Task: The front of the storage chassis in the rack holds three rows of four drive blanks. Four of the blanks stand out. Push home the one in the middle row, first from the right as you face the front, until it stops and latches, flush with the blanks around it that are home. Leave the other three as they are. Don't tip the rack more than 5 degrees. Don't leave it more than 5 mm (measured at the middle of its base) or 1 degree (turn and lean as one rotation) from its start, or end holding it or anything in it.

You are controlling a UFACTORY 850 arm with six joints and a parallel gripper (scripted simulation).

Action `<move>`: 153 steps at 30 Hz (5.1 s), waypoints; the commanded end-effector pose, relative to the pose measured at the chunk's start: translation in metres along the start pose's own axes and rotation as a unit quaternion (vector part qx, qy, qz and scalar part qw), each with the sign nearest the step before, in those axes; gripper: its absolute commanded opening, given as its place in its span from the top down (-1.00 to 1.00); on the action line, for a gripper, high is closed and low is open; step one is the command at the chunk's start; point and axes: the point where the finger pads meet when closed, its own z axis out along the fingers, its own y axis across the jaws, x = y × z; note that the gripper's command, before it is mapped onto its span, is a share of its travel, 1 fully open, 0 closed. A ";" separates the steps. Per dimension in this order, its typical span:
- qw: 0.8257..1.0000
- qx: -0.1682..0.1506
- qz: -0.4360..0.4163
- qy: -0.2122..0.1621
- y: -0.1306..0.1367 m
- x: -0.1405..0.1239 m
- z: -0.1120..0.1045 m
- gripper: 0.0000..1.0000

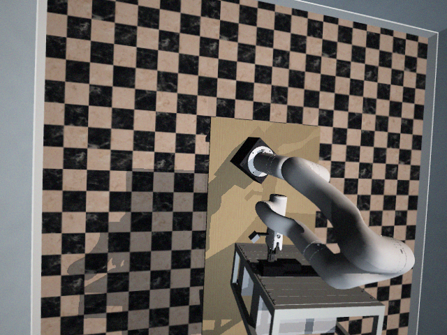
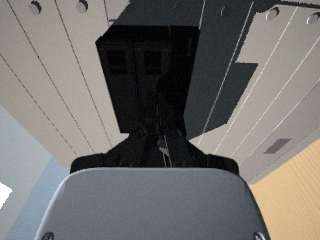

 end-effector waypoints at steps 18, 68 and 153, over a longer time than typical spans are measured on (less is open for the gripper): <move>1.000 0.001 0.000 0.000 0.000 0.000 0.012 1.00; 1.000 0.001 0.000 0.000 -0.001 0.000 0.031 1.00; 1.000 0.001 0.000 0.000 -0.001 0.000 -0.055 1.00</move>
